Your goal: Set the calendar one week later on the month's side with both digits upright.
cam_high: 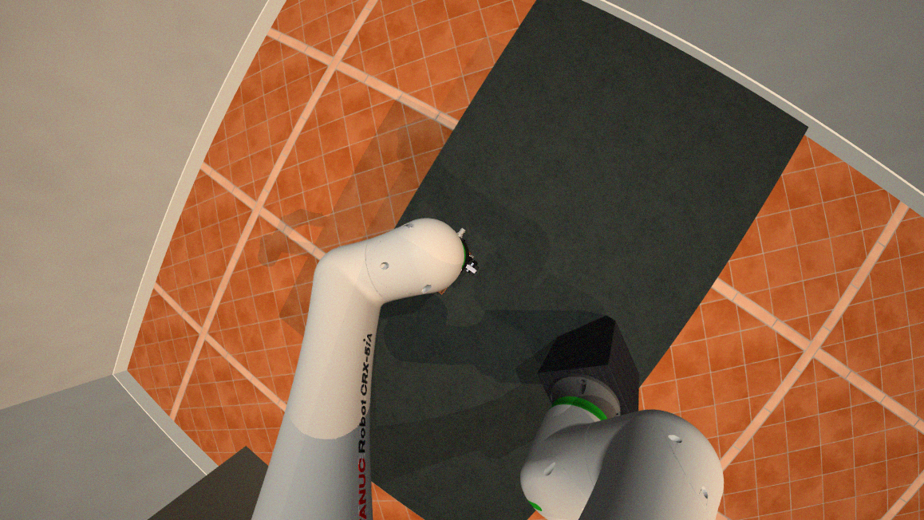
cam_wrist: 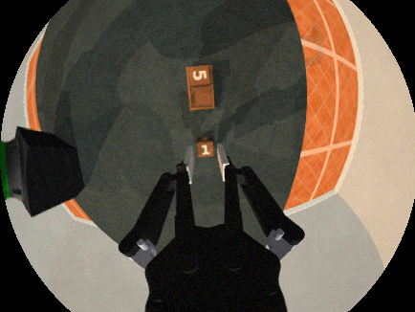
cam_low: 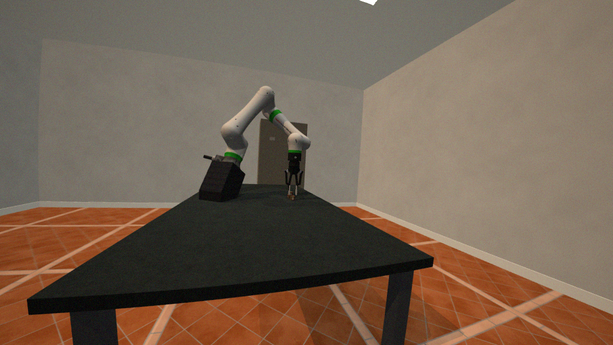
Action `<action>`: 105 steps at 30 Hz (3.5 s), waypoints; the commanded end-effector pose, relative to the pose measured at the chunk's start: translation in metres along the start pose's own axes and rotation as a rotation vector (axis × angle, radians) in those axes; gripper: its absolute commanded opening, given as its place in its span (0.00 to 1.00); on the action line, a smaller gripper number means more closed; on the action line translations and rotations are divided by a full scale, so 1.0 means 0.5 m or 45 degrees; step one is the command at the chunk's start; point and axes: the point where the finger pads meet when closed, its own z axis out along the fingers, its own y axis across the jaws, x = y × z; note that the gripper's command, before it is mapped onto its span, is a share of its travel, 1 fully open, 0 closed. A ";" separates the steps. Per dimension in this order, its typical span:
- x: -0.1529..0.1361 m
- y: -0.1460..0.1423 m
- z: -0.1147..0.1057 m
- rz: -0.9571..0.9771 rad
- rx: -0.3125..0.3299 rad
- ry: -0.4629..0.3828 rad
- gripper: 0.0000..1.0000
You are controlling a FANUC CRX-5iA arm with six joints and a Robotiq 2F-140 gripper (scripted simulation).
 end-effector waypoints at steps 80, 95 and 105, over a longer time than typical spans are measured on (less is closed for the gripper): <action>0.000 0.000 0.056 0.000 0.000 0.000 0.28; 0.000 0.000 0.056 0.000 0.000 0.000 0.28; 0.000 0.000 0.056 0.000 0.000 0.000 0.16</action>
